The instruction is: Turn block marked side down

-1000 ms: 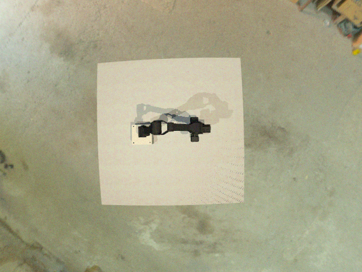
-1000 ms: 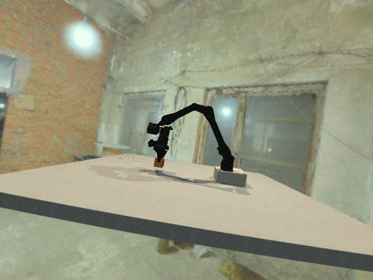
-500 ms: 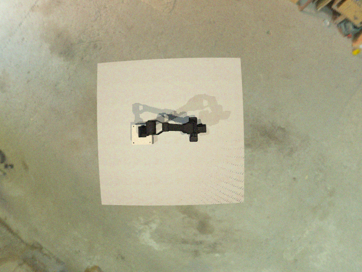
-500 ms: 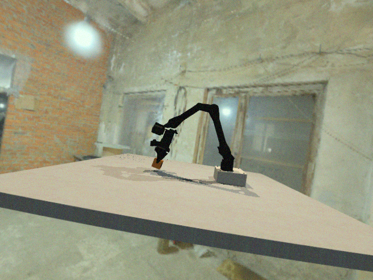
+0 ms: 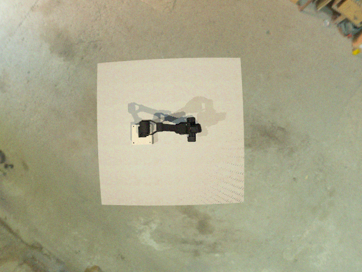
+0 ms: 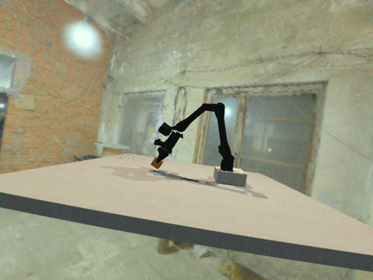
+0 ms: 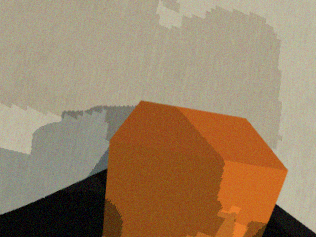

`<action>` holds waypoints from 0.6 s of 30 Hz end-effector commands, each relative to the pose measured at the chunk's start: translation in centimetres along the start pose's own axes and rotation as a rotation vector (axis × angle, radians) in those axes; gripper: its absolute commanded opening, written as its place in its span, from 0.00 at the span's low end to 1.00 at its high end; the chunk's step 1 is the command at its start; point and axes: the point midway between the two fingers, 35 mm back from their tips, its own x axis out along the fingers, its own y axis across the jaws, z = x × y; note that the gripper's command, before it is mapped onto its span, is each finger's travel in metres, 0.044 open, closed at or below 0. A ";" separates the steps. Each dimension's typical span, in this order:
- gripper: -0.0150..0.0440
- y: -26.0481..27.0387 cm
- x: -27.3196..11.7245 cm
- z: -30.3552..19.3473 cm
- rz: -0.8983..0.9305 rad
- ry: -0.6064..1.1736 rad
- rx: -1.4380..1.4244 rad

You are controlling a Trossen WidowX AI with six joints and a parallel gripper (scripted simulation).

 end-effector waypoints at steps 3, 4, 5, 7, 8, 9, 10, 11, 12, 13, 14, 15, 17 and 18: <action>0.25 0.0 -0.4 -0.2 -0.003 -0.075 0.004; 0.25 0.0 -0.4 -0.2 -0.003 -0.078 0.004; 0.25 0.0 -0.4 -0.2 -0.003 -0.078 0.004; 0.25 0.0 -0.2 -0.2 -0.003 -0.088 0.003; 0.25 0.0 0.0 -0.2 -0.003 -0.100 0.003; 0.25 -0.1 0.3 -0.2 -0.004 -0.116 0.003; 0.25 -0.1 0.6 -0.1 -0.004 -0.131 0.002; 0.25 -0.1 0.8 -0.1 -0.004 -0.146 0.002; 0.25 -0.1 1.1 -0.1 -0.004 -0.162 0.002; 0.25 -0.1 1.3 -0.1 -0.005 -0.177 0.002; 0.25 -0.1 1.5 -0.1 -0.005 -0.192 0.001; 0.25 -0.1 1.7 -0.2 -0.005 -0.208 0.001; 0.25 -0.1 2.1 -0.2 -0.005 -0.238 0.001; 0.25 -0.1 2.2 -0.2 -0.006 -0.253 0.001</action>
